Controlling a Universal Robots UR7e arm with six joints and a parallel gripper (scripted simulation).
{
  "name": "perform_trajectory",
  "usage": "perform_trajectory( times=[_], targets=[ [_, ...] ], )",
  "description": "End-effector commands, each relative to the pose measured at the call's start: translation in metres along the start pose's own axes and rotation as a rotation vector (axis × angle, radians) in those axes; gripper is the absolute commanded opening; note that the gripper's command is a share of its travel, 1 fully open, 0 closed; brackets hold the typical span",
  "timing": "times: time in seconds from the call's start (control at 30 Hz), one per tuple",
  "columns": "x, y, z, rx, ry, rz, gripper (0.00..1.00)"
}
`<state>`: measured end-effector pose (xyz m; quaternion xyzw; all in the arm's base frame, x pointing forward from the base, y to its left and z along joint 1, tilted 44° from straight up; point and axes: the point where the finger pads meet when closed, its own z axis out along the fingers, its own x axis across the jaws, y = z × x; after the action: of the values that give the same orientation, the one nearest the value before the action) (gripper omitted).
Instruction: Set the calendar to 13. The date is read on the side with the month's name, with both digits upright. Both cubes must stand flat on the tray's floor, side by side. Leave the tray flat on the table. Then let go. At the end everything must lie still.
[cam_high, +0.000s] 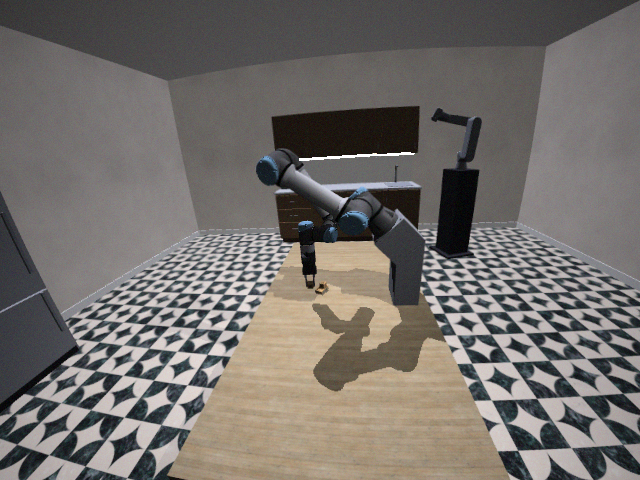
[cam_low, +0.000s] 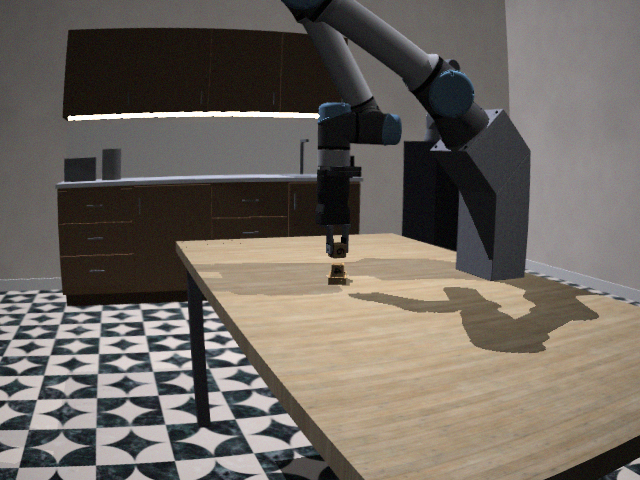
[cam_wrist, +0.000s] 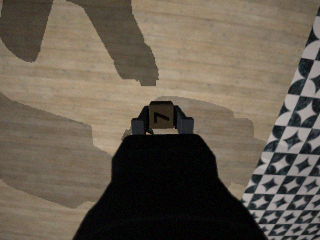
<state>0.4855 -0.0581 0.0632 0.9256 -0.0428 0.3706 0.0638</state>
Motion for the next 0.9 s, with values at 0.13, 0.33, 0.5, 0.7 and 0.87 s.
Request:
perform_trajectory(
  times=[0.13,0.33,0.5,0.7,0.87],
  targets=[
    [0.000,-0.001,0.031,0.000,0.000,0.000,0.60],
    [0.000,-0.001,0.046,0.000,0.000,0.000,0.60],
    [0.000,-0.001,0.062,0.000,0.000,0.000,0.60],
    [0.000,-0.001,0.074,0.000,0.000,0.000,0.60],
    [0.000,-0.001,0.076,0.000,0.000,0.000,0.60]
  ],
)
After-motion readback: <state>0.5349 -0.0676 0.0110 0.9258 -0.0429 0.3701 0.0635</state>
